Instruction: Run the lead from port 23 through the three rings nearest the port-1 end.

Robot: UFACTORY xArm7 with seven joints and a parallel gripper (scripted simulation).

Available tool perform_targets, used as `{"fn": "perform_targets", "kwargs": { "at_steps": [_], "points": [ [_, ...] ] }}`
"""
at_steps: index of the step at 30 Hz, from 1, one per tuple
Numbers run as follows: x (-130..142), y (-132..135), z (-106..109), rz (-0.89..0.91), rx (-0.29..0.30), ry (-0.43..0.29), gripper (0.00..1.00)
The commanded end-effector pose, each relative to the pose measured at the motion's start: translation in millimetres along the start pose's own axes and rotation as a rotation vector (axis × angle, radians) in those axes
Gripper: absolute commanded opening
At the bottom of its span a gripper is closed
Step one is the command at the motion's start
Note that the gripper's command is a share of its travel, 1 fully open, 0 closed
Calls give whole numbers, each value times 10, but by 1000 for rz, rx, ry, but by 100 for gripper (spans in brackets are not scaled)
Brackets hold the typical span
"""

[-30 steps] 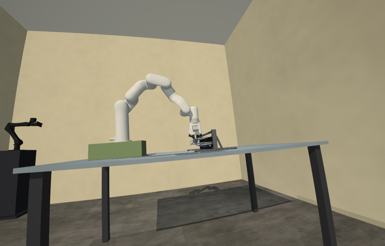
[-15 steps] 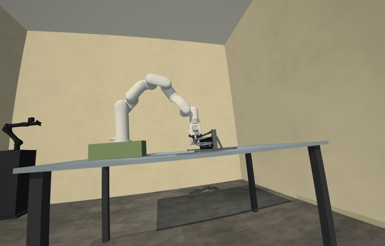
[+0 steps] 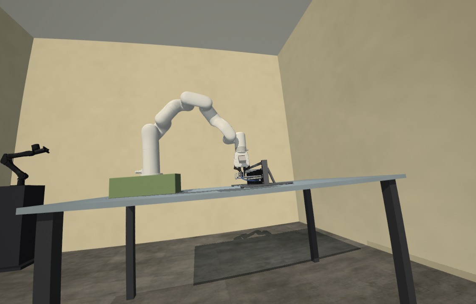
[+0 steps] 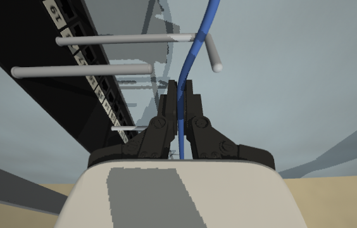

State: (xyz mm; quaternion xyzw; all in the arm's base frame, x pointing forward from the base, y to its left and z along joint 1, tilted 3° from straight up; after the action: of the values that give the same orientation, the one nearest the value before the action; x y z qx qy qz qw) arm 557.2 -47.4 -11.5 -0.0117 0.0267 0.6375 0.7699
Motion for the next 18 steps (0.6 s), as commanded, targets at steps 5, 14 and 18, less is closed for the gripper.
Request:
{"fn": "perform_targets", "kwargs": {
  "at_steps": [5,14,18],
  "points": [
    [8,-104,25,0,-6,-1,0],
    [12,-218,26,0,-6,-1,0],
    [14,-280,26,0,-6,-1,0]
  ]
}}
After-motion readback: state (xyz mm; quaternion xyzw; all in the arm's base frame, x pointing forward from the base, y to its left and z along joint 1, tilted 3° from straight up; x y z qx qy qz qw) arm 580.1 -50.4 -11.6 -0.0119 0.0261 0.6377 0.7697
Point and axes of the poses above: the point where the finger pads meet when closed, its own z axis back along the fingers, its own y axis across the jaws, x = y × z, the point moved 3 cm from there along z, back along the fingers, and after that the axes turned 2 degrees about -z, right-handed, at the moved point
